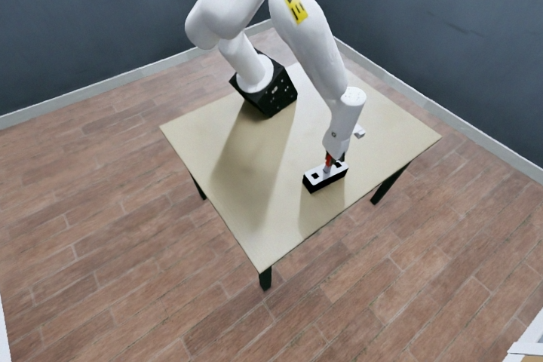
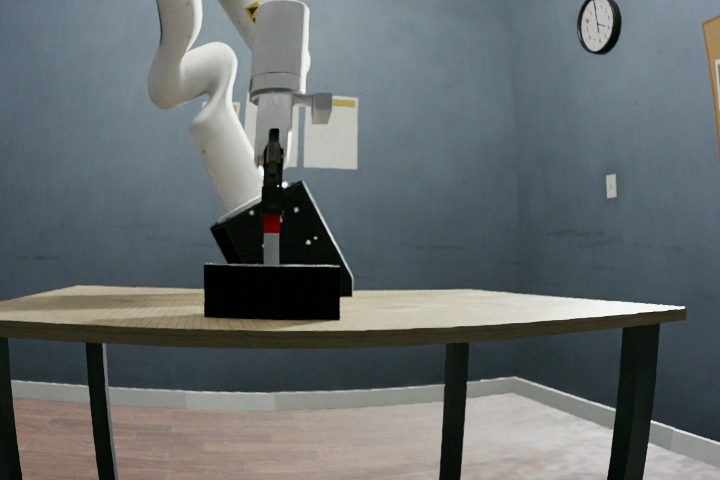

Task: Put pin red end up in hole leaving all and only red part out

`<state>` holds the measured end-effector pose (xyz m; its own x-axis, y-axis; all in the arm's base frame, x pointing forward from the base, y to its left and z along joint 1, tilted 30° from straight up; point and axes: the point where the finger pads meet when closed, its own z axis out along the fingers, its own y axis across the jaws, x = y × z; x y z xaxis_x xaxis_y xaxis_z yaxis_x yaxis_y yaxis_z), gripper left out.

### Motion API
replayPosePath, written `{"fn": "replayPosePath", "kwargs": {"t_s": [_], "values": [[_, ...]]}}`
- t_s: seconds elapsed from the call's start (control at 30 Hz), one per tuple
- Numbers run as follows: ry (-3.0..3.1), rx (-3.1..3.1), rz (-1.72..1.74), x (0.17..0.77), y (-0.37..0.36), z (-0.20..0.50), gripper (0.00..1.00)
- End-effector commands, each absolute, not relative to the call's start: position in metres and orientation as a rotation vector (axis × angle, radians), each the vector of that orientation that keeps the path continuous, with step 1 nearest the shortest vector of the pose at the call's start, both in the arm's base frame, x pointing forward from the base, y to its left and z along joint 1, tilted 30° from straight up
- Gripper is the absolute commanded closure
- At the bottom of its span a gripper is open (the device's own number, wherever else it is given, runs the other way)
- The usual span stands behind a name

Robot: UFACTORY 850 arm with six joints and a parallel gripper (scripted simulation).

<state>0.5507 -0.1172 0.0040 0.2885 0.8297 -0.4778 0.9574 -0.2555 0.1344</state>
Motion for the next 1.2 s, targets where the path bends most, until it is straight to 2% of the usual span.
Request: {"fn": "replayPosePath", "kwargs": {"t_s": [0.0,1.17], "values": [[1.605,2.167,-0.437,0.5516,-0.1169,0.0046,1.00],[1.608,2.165,-0.437,0.5516,-0.1183,0.0009,1.00]]}}
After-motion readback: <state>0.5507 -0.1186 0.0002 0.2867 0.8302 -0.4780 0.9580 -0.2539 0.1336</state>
